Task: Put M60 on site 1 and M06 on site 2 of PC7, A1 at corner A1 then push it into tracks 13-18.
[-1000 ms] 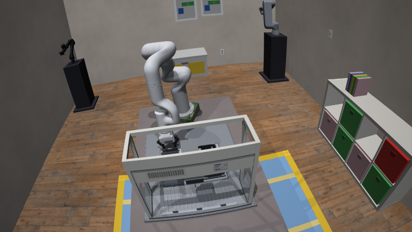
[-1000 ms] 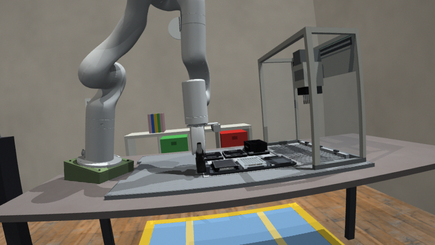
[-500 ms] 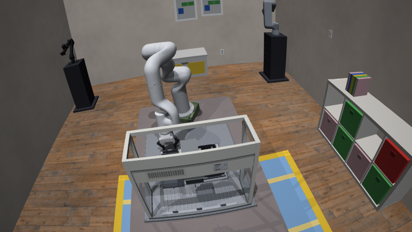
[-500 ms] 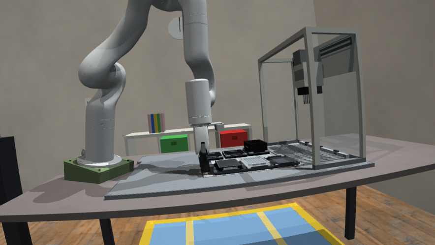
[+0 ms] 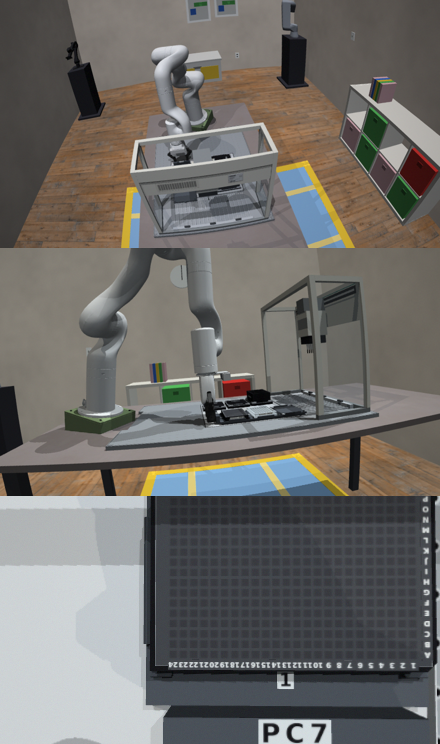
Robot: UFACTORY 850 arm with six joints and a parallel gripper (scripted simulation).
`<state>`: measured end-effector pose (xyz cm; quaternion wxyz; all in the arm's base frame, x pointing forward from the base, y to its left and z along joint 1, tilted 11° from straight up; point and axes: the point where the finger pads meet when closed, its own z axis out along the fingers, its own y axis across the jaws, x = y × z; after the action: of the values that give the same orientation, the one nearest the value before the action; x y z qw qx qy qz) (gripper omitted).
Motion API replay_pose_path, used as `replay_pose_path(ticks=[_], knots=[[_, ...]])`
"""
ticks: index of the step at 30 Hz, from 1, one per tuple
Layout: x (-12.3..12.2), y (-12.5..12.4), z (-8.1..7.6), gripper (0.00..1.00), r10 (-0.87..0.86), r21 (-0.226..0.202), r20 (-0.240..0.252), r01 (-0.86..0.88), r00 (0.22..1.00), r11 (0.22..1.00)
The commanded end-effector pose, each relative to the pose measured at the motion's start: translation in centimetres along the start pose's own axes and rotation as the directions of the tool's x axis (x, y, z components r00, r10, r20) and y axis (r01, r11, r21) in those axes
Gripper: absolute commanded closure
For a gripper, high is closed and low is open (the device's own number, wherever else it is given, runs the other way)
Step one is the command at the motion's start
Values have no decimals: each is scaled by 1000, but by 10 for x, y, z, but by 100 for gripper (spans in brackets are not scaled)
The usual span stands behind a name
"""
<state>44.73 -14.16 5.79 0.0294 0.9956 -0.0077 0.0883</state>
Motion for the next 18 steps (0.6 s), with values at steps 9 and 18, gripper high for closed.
replay_pose_path(ticks=[9,18], knots=[[14,0,0,18,0,-24,11,1,1000,1000],[21,0,0,18,0,-24,11,1,1000,1000]])
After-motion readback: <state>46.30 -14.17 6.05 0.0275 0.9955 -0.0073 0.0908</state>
